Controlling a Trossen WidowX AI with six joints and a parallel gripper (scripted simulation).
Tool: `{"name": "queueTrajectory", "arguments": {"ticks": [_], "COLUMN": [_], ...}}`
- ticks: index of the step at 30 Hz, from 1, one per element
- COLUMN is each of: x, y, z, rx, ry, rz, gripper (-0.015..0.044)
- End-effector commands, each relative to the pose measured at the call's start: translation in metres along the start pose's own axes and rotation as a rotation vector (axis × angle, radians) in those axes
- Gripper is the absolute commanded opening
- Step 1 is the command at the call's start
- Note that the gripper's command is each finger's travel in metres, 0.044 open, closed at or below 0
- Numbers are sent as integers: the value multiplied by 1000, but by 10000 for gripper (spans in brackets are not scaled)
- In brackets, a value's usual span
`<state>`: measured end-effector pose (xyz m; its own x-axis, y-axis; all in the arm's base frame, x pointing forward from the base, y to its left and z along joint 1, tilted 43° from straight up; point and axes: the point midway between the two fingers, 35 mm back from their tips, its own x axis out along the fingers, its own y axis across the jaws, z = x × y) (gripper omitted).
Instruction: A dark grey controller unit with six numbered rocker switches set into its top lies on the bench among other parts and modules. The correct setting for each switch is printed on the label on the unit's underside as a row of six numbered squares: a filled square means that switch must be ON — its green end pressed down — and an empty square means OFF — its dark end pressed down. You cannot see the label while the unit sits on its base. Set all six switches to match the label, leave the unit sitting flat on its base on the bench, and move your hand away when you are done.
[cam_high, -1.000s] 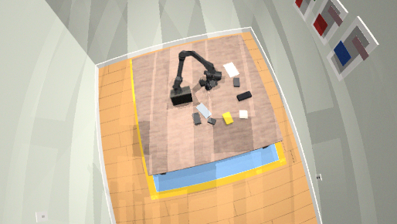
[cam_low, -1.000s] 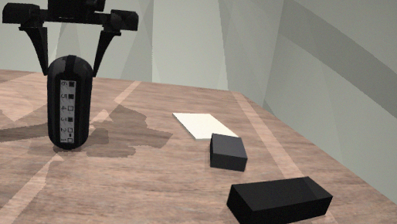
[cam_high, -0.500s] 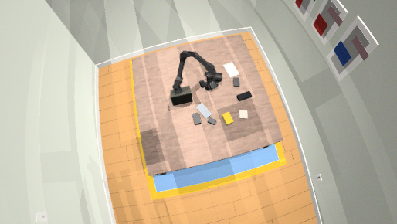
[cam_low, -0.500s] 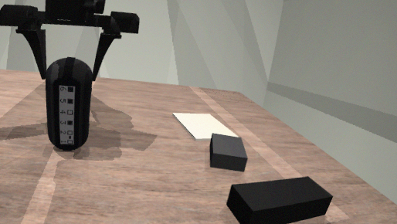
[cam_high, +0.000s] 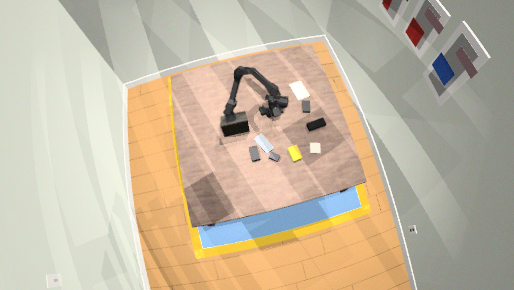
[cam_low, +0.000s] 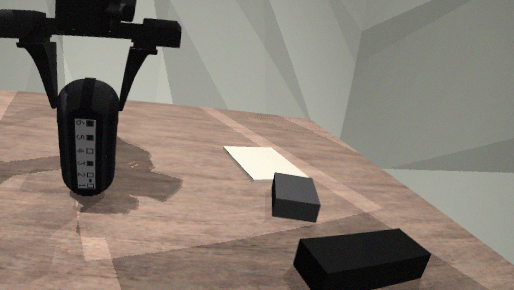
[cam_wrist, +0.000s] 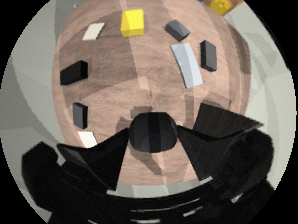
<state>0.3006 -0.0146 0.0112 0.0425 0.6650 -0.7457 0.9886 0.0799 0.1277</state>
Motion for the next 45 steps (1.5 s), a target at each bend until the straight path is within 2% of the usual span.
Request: {"name": "queueTrajectory", "arguments": {"ticks": [1, 45], "x": [7, 23], "y": [-1, -1], "z": [1, 31], "rx": [-8, -9], "ry": [10, 9], "rz": [-18, -17], "gripper": [338, 338]}}
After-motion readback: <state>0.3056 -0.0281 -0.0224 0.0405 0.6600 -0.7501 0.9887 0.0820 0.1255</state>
